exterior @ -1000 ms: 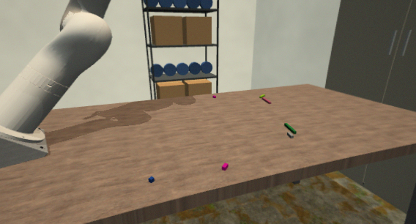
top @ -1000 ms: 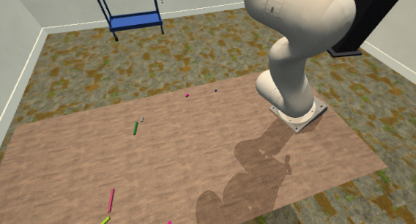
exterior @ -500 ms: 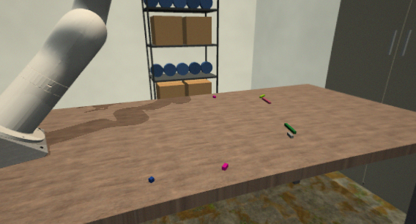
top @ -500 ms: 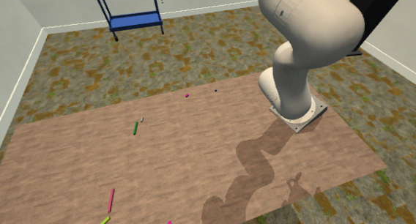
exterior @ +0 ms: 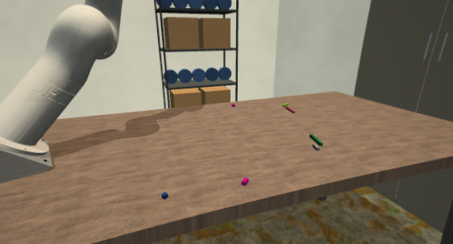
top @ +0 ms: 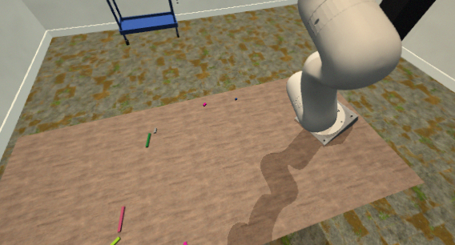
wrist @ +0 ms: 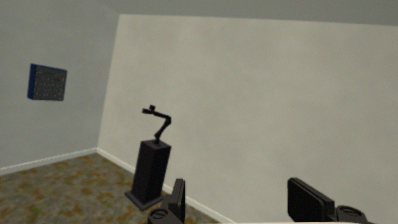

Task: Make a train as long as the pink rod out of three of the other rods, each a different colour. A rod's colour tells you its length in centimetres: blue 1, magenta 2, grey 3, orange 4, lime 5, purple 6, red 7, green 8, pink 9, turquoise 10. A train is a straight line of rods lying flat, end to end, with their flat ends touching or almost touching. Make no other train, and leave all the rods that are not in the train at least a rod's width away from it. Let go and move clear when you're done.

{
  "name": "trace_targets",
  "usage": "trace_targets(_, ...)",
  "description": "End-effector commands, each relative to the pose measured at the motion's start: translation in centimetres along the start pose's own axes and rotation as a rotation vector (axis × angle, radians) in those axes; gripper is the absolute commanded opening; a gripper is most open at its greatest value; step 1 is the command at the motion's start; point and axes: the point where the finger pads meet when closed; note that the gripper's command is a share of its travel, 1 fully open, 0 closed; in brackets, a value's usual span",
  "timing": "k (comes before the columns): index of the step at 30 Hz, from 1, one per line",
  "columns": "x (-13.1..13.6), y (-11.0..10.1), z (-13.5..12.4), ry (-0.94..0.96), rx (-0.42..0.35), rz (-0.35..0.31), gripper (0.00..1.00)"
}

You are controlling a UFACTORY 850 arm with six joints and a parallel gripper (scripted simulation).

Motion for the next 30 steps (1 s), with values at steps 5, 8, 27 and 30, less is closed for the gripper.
trace_targets(5,8.5,-3.4,-1.9,0.086,0.016,-0.089,1.0)
trace_targets(8,11.7,-5.0,-3.0,0.122,0.021,-0.125,1.0)
trace_targets(27,28.4,-16.0,-11.9,0.329,0.049,-0.336,1.0)
trace_targets(30,29.2,-16.7,-12.5,0.341,0.05,-0.348,1.0)
Point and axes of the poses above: the point where the finger pads meet when closed, its own y axis out along the fingers, its own x axis across the jaws, z = x × y, and after that the axes turned 15 degrees about y, right-handed
